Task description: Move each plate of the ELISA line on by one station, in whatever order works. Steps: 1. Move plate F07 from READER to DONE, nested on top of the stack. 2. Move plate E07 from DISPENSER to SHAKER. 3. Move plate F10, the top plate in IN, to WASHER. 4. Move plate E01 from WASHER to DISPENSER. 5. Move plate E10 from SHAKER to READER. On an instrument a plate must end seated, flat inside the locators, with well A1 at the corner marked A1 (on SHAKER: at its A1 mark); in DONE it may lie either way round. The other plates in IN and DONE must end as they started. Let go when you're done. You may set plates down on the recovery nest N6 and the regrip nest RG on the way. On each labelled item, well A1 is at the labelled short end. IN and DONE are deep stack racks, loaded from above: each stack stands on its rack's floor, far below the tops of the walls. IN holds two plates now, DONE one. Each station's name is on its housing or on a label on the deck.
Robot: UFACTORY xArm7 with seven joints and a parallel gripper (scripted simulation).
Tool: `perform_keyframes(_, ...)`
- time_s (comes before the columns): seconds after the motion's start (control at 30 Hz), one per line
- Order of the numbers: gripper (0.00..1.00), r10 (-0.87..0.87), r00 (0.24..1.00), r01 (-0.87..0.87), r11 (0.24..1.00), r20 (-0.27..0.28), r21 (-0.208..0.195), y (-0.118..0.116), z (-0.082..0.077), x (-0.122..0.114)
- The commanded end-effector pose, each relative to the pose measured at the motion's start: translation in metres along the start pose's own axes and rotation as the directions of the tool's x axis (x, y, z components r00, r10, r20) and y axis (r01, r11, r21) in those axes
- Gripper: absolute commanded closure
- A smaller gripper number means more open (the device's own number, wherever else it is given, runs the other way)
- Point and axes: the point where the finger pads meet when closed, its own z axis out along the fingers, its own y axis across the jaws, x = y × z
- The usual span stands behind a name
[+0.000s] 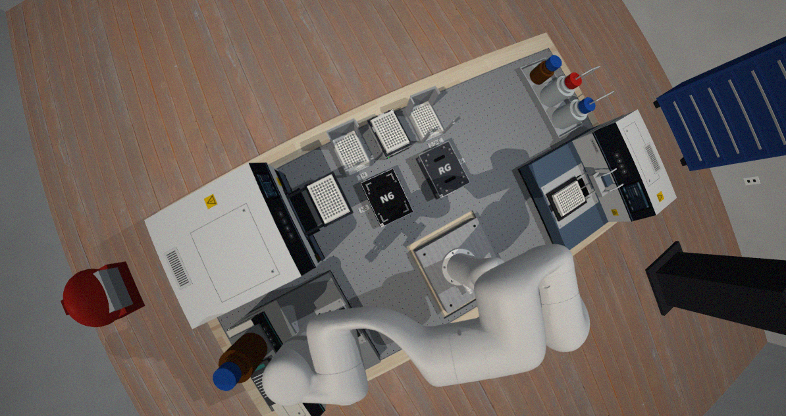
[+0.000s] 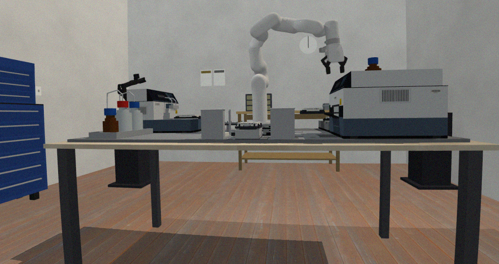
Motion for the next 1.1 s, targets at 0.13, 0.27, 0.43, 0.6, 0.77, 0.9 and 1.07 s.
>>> perform_keyframes(0.13, 0.00, 0.000, 1.000, 0.000, 1.000, 0.004, -0.005, 0.001, -0.002, -0.001)
perform_keyframes(0.27, 0.00, 0.000, 1.000, 0.000, 1.000, 0.004, -0.005, 0.001, -0.002, -0.001)
perform_keyframes(0.43, 0.00, 0.000, 1.000, 0.000, 1.000, 0.004, -0.005, 0.001, -0.002, -0.001)
perform_keyframes(0.6, 0.00, 0.079, 0.997, -0.079, 0.997, 0.010, -0.002, -0.005, -0.001, -0.001)
perform_keyframes(0.77, 0.00, 0.275, 0.961, -0.275, 0.961, 0.027, 0.005, -0.022, 0.001, -0.001)
perform_keyframes(0.9, 0.00, 0.423, 0.905, -0.424, 0.906, 0.041, 0.008, -0.035, 0.003, -0.001)
perform_keyframes(1.07, 0.00, 0.561, 0.826, -0.562, 0.827, 0.055, 0.009, -0.048, 0.005, -0.001)
